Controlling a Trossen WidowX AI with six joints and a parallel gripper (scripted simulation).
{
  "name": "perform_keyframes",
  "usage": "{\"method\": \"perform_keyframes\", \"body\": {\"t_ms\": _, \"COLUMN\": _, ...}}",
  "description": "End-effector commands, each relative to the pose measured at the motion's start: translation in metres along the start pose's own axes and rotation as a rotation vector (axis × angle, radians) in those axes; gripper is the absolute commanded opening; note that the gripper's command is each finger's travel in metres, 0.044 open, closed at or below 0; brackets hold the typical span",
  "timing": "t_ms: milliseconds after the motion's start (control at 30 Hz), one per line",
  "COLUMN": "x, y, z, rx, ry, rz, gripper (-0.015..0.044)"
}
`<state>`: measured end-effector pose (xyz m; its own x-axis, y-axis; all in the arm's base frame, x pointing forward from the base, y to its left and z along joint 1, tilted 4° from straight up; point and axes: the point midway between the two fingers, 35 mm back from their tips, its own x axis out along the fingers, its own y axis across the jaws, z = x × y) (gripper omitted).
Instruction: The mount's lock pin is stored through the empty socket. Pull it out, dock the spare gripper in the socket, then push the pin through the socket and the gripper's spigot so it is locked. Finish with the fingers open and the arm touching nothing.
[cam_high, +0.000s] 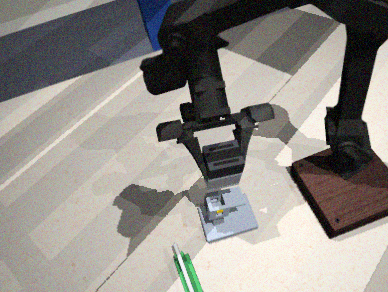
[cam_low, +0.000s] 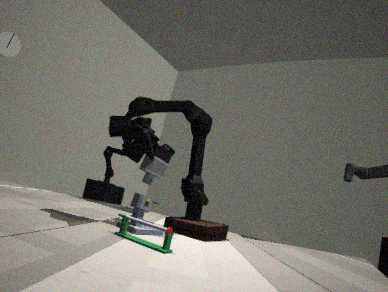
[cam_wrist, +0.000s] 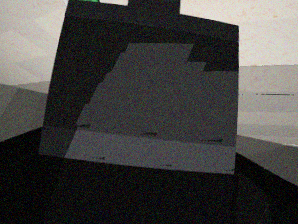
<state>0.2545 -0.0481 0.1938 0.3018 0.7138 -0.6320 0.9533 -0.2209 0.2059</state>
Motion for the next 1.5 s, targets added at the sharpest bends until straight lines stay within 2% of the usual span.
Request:
{"method": "perform_keyframes", "body": {"t_ms": 0, "x": -0.002, "y": 0.001, "z": -0.005, "rx": -0.006, "ry": 0.025, "rz": 0.020, "gripper": 0.0000}}
{"method": "perform_keyframes", "body": {"t_ms": 400, "x": 0.012, "y": 0.002, "z": 0.008, "rx": -0.027, "ry": 0.133, "rz": 0.023, "gripper": 0.0000}}
{"method": "perform_keyframes", "body": {"t_ms": 1467, "x": 0.038, "y": 0.004, "z": 0.043, "rx": -0.036, "ry": 0.138, "rz": 0.013, "gripper": 0.0000}}
